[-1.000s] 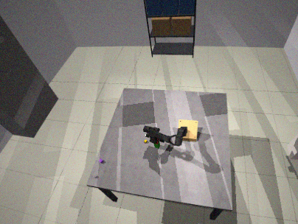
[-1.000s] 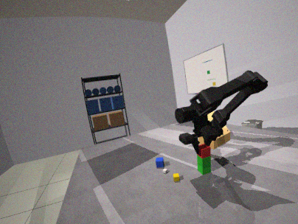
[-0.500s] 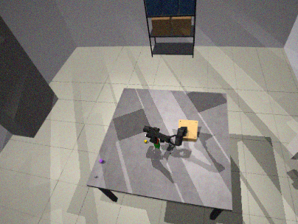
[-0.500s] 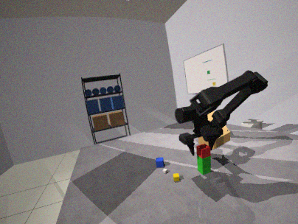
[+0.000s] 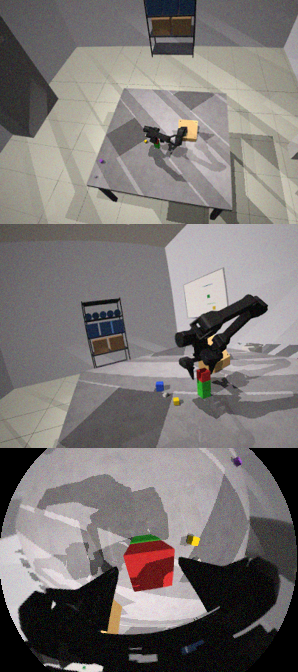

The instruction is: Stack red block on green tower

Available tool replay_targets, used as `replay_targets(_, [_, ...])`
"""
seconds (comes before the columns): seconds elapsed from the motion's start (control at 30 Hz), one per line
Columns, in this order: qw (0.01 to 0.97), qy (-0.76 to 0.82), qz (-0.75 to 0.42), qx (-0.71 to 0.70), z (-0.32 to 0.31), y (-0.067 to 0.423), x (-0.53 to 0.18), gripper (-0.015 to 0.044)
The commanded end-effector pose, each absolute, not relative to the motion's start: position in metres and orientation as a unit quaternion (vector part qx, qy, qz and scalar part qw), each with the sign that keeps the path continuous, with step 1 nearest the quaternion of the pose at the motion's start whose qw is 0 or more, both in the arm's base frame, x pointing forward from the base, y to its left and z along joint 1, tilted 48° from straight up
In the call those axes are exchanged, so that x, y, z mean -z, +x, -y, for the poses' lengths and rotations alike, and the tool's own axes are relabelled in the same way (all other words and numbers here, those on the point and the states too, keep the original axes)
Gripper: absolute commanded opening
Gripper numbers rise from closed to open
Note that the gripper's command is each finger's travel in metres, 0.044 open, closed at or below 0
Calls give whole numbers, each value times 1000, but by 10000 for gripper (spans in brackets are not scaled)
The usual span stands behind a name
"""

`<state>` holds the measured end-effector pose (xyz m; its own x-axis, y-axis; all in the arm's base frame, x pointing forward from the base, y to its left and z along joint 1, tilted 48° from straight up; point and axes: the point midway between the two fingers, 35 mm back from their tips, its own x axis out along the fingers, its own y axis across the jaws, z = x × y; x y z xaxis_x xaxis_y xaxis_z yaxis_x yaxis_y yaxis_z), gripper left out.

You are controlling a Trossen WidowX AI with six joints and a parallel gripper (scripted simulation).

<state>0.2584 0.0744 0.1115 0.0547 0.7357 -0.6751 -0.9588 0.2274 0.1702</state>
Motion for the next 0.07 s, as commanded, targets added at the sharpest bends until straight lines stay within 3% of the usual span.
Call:
replay_targets(0.0, [707,-166,-337,-599,-74,258,-111,440])
replay_targets(0.03, [707,-166,-337,-599,-74,258,-111,440])
